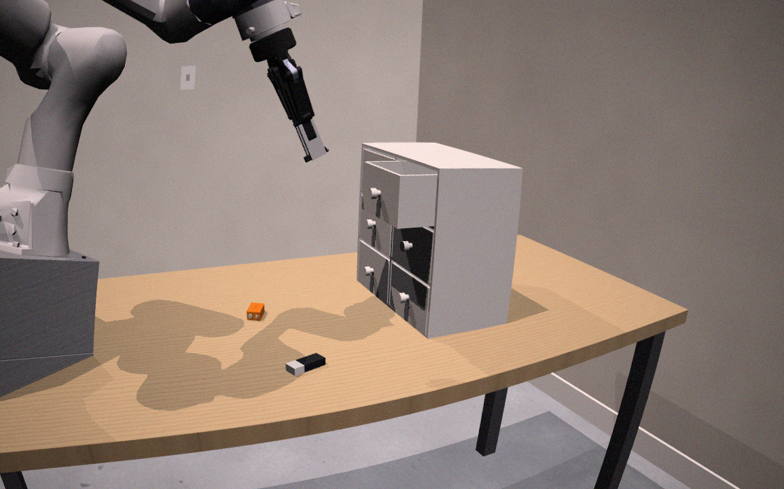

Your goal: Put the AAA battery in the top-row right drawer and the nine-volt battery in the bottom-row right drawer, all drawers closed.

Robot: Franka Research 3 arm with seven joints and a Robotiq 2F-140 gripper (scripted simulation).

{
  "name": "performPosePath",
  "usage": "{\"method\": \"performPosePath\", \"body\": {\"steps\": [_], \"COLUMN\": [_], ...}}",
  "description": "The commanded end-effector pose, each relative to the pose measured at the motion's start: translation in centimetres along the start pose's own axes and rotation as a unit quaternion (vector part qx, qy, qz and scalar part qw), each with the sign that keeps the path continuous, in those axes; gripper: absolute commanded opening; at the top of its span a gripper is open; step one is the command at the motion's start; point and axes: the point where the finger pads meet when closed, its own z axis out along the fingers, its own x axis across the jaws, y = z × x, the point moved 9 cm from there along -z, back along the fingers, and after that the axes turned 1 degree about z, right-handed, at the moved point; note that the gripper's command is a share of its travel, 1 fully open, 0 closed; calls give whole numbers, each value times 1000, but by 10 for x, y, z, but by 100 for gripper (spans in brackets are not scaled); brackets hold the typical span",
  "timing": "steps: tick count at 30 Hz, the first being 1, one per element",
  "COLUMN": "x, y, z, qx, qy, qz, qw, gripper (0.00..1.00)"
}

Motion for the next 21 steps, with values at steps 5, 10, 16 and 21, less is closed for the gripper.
{"method": "performPosePath", "body": {"steps": [5, 10, 16, 21], "x": [0, 0, 0, 0], "y": [-23, -34, -57, -76], "z": [10, 15, 26, 35], "qx": [3, 3, 3, 3], "qy": [0, 0, 0, 0], "qz": [8, 8, 8, 8], "qw": [1000, 1000, 1000, 1000], "gripper": [3, 3, 3, 3]}}
